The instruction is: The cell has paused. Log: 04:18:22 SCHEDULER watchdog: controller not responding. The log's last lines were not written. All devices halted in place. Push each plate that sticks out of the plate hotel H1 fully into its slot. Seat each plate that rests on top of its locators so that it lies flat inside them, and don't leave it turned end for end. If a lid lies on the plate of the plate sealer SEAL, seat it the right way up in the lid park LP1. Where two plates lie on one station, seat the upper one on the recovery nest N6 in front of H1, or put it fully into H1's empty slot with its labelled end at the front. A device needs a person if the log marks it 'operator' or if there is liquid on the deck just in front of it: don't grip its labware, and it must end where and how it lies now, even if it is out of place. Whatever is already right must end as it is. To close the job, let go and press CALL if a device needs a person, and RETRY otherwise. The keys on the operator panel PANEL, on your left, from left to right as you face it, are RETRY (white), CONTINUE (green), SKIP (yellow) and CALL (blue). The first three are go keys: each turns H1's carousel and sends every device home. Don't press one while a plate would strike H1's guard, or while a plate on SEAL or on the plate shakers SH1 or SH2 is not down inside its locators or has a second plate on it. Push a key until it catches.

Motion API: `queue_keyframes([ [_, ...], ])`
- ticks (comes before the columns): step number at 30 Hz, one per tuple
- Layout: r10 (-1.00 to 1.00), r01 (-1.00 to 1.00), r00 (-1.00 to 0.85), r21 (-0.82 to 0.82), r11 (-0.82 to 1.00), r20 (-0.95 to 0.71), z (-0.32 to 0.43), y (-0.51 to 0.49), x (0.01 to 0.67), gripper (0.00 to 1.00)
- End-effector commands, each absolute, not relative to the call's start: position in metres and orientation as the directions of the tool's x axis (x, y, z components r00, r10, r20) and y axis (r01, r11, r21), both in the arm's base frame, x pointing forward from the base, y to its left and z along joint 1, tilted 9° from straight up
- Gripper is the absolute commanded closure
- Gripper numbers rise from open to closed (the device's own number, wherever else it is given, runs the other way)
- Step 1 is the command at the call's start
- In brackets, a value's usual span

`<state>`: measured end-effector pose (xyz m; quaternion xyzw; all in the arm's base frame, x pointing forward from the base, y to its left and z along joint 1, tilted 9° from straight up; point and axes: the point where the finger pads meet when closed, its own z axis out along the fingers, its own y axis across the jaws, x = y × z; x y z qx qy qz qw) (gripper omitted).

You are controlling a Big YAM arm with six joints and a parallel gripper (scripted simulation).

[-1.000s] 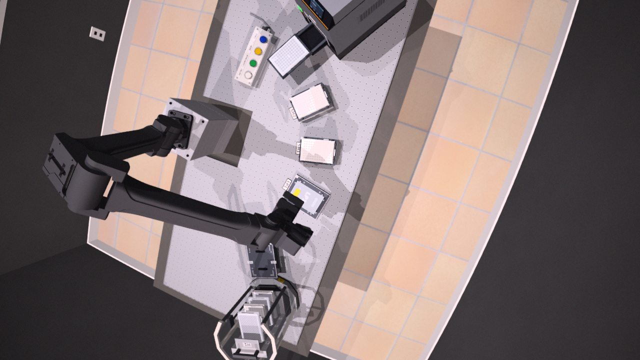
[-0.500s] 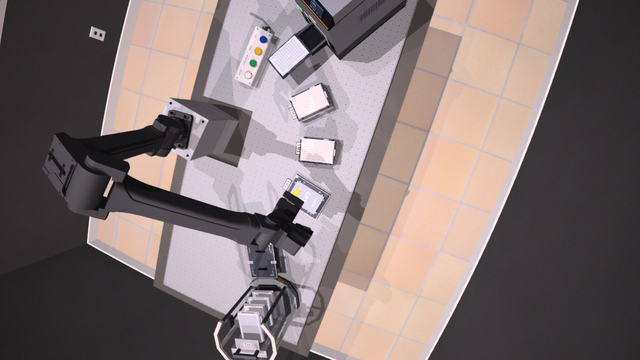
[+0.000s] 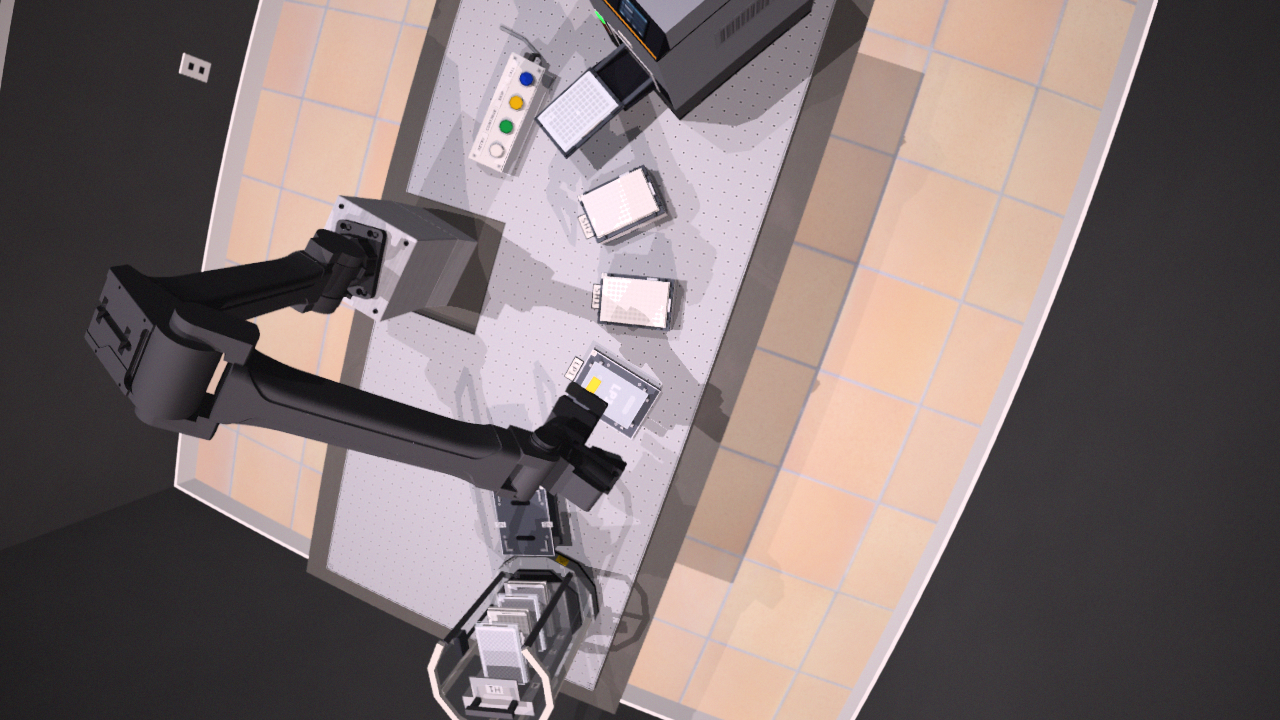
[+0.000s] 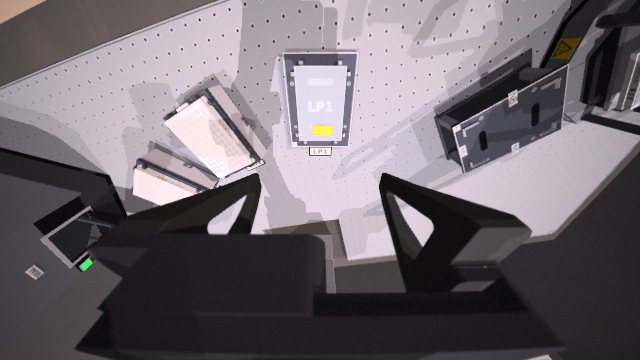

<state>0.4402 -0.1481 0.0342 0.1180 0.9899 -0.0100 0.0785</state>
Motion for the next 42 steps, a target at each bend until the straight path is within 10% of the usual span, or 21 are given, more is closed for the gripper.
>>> queue_keyframes([
  [1, 0.230, 0.235, -0.952, -0.003, 0.972, -0.204, 0.053, -0.160, 0.460, 0.00],
  [15, -0.089, -0.078, -0.978, -0.063, 0.995, -0.189, 0.045, -0.117, 0.445, 0.00],
  [42, -0.066, -0.057, -0.980, -0.054, 0.997, -0.189, 0.039, -0.034, 0.432, 0.00],
])
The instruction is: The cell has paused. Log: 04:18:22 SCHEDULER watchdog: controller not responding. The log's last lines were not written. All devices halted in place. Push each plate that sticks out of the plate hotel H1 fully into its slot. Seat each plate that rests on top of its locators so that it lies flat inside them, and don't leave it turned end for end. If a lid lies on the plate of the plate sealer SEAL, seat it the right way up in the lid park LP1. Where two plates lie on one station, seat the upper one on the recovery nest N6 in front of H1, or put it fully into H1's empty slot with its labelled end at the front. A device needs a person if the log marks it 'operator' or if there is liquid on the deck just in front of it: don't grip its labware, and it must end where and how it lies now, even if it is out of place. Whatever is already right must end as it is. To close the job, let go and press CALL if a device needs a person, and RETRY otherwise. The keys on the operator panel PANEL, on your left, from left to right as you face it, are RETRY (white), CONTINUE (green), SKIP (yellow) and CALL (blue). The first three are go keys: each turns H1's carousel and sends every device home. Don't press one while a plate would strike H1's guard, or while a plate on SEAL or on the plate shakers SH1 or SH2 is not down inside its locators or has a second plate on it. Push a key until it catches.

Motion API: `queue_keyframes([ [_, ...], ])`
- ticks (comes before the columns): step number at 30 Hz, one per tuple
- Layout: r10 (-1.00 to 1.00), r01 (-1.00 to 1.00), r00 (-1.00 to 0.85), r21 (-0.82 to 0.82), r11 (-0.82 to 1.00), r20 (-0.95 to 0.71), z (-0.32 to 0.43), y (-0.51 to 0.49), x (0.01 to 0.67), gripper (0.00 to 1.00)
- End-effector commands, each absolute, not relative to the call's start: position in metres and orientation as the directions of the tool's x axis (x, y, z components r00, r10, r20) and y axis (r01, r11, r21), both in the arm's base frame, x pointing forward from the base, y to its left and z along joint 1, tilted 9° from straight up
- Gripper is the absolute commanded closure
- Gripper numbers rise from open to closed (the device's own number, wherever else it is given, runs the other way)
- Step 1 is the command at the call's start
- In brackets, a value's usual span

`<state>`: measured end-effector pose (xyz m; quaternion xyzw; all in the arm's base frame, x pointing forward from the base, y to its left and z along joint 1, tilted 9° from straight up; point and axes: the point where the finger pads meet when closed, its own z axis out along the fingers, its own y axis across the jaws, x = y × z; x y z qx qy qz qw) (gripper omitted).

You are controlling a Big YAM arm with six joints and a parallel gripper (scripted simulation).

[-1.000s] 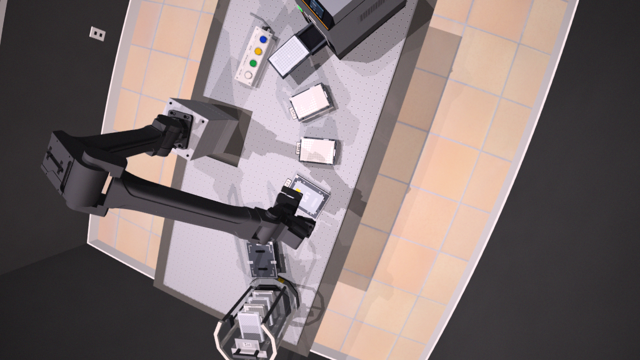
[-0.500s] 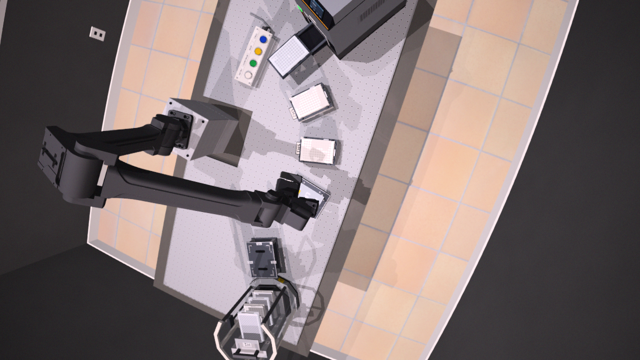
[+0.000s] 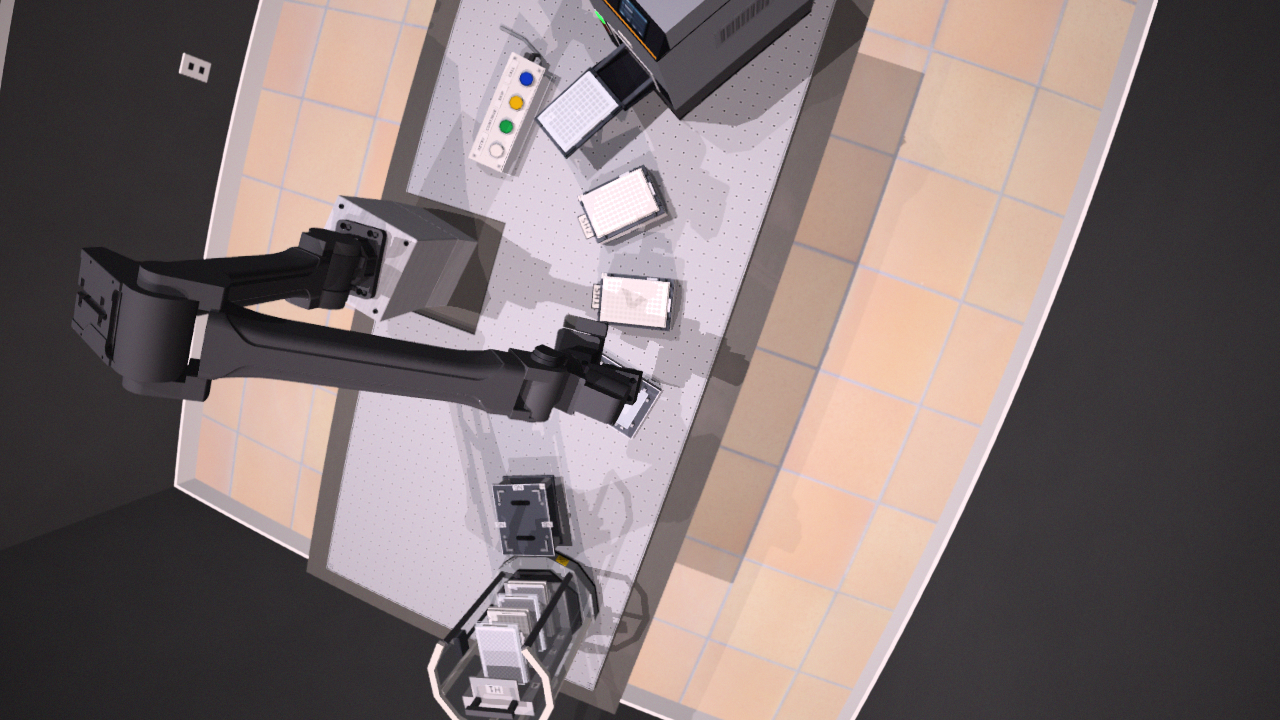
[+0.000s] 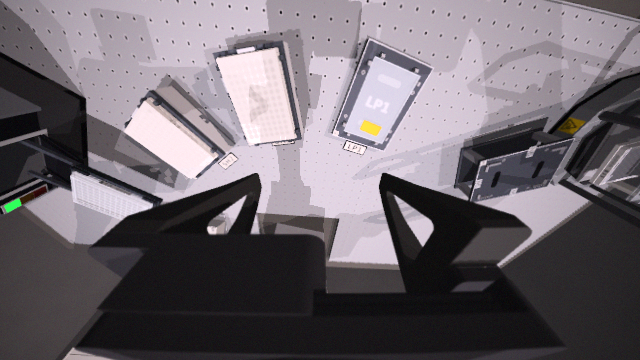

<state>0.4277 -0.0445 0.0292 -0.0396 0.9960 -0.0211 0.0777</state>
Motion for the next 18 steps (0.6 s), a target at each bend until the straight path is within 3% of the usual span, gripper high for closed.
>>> queue_keyframes([
  [1, -0.066, -0.057, -0.980, -0.053, 0.997, -0.189, 0.039, -0.030, 0.431, 0.00],
  [18, -0.066, -0.057, -0.980, -0.049, 0.997, -0.186, 0.035, 0.020, 0.424, 0.00],
])
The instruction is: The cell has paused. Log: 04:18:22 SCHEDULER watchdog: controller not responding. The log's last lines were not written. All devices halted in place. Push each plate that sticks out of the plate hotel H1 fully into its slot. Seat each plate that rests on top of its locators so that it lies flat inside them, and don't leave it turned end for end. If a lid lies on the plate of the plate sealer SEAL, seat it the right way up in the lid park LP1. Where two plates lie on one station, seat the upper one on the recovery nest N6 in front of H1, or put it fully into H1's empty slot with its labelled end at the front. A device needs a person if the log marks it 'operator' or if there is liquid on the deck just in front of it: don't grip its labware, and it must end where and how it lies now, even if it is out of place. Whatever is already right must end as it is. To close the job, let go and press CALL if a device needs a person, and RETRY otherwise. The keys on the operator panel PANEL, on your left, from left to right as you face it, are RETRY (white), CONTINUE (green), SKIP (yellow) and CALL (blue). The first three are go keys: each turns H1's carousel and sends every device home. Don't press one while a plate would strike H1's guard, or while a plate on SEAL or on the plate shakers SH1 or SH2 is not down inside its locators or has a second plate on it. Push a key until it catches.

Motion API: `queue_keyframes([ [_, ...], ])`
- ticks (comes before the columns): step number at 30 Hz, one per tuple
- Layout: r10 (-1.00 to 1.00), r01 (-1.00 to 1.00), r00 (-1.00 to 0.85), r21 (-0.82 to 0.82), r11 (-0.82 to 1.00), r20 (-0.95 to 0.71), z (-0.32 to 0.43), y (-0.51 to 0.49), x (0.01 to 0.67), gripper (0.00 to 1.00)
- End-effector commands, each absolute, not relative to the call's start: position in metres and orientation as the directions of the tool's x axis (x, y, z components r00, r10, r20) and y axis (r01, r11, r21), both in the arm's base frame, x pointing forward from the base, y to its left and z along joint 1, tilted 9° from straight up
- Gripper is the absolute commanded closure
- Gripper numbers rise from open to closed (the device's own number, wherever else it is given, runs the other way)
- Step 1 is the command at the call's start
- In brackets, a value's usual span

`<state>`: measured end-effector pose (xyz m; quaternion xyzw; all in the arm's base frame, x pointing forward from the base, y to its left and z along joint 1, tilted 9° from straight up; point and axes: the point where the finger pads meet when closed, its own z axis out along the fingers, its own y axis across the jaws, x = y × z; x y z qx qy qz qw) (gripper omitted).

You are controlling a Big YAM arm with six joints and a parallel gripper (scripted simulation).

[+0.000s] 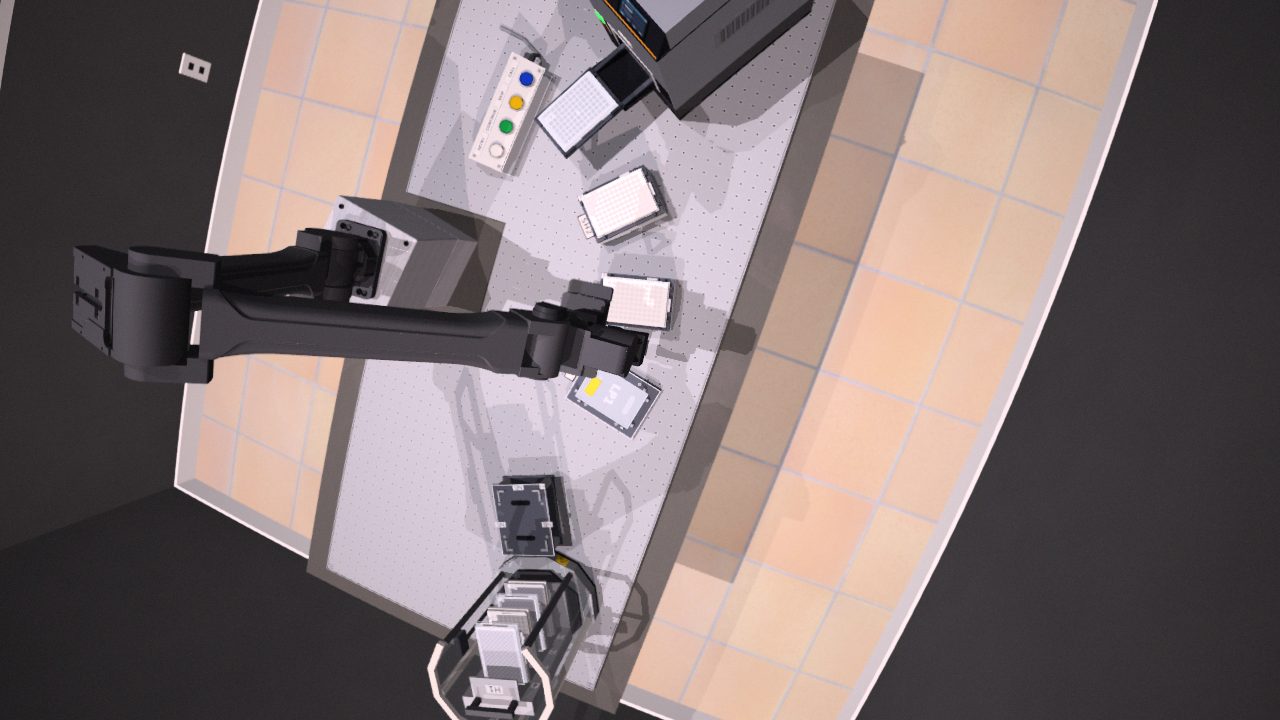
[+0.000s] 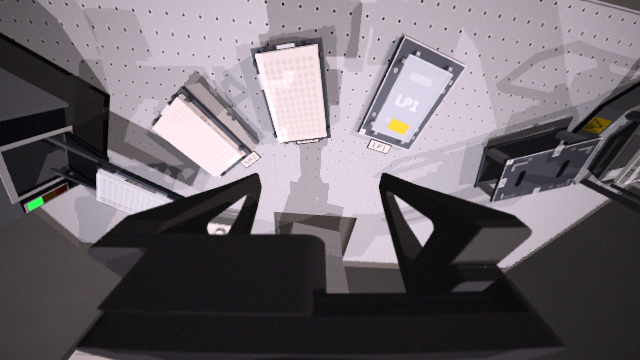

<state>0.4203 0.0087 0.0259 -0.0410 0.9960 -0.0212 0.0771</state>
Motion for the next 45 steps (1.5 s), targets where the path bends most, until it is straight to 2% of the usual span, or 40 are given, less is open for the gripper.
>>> queue_keyframes([
  [1, -0.066, -0.057, -0.980, -0.049, 0.997, -0.187, 0.035, 0.023, 0.423, 0.00],
  [5, -0.099, -0.090, -0.977, -0.055, 0.994, -0.189, 0.035, 0.029, 0.422, 0.00],
  [16, -0.458, -0.444, -0.875, -0.116, 0.889, -0.157, 0.030, 0.061, 0.402, 0.00],
  [45, -0.437, -0.425, -0.885, -0.106, 0.899, -0.157, 0.019, 0.132, 0.358, 0.00],
])
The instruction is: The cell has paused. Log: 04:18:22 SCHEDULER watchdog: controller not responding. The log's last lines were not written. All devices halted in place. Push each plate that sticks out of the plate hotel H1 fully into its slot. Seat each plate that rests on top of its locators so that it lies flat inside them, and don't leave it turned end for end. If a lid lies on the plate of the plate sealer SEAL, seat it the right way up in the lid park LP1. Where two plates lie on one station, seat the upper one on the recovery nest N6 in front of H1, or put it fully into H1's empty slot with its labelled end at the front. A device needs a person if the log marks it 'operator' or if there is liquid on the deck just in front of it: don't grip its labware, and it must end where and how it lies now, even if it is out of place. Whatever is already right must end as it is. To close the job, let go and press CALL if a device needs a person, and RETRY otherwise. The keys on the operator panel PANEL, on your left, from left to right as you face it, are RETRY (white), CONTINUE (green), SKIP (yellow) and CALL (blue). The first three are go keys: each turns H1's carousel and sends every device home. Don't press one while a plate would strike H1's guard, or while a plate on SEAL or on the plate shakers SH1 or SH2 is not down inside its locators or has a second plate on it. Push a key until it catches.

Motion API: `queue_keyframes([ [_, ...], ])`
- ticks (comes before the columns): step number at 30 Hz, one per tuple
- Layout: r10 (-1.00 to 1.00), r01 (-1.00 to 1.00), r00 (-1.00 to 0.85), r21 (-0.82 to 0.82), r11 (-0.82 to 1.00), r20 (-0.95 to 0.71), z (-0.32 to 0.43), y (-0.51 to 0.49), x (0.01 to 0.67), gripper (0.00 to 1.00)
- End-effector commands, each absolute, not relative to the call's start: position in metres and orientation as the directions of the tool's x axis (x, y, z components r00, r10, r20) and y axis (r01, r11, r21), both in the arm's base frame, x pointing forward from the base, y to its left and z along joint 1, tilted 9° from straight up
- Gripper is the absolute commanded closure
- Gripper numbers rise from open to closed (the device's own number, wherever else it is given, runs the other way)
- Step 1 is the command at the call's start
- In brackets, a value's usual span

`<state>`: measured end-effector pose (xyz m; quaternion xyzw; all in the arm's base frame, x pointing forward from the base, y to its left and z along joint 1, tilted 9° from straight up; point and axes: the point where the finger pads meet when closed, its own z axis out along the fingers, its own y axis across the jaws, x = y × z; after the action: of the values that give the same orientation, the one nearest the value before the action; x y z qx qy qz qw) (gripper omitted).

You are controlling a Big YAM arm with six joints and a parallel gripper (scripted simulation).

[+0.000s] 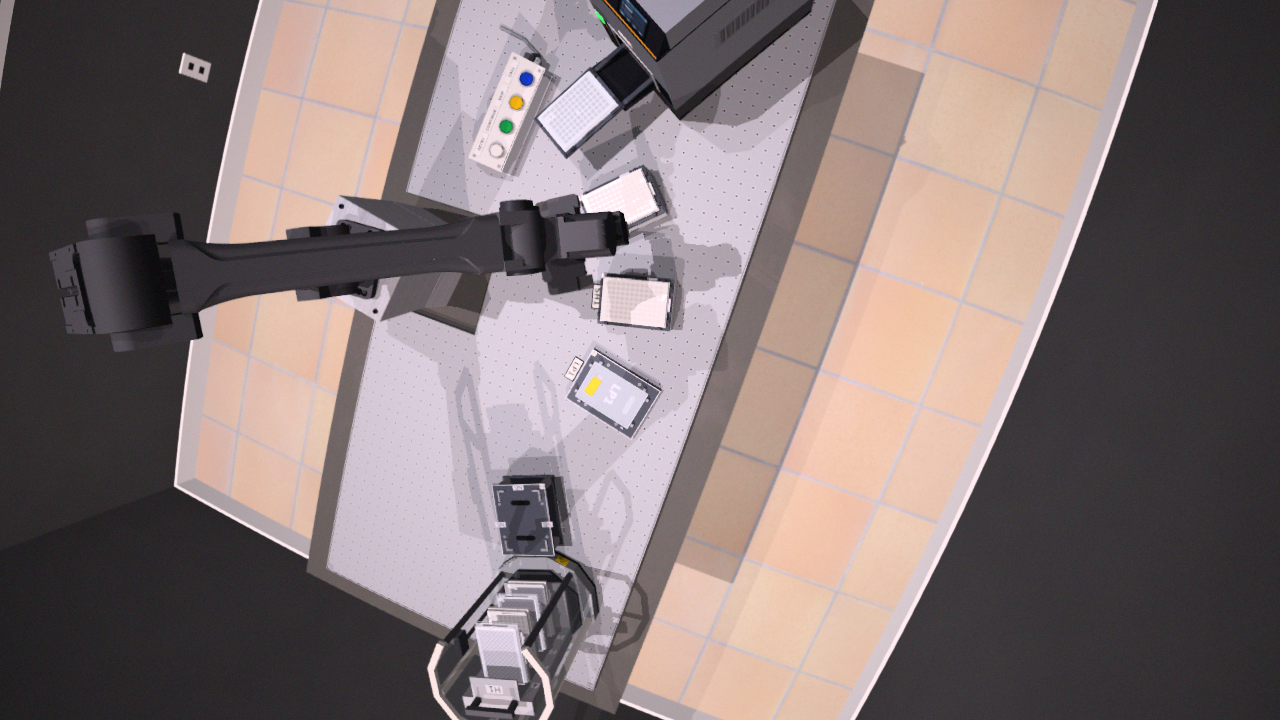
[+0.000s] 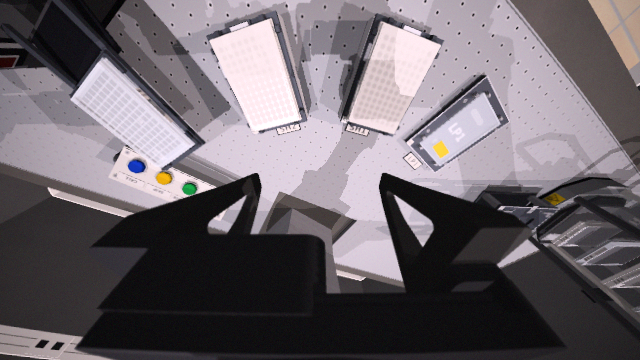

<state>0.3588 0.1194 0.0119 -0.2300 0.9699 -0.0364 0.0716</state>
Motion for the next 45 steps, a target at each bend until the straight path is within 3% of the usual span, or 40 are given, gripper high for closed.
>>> queue_keyframes([
  [1, -0.438, -0.425, -0.885, -0.106, 0.899, -0.156, 0.018, 0.135, 0.356, 0.00],
  [11, -0.438, -0.427, -0.887, -0.104, 0.898, -0.146, 0.012, 0.157, 0.341, 0.00],
  [23, -0.759, -0.744, -0.642, -0.154, 0.650, -0.106, 0.009, 0.181, 0.309, 0.00],
  [45, -0.745, -0.730, -0.659, -0.148, 0.667, -0.107, -0.001, 0.214, 0.259, 0.00],
])
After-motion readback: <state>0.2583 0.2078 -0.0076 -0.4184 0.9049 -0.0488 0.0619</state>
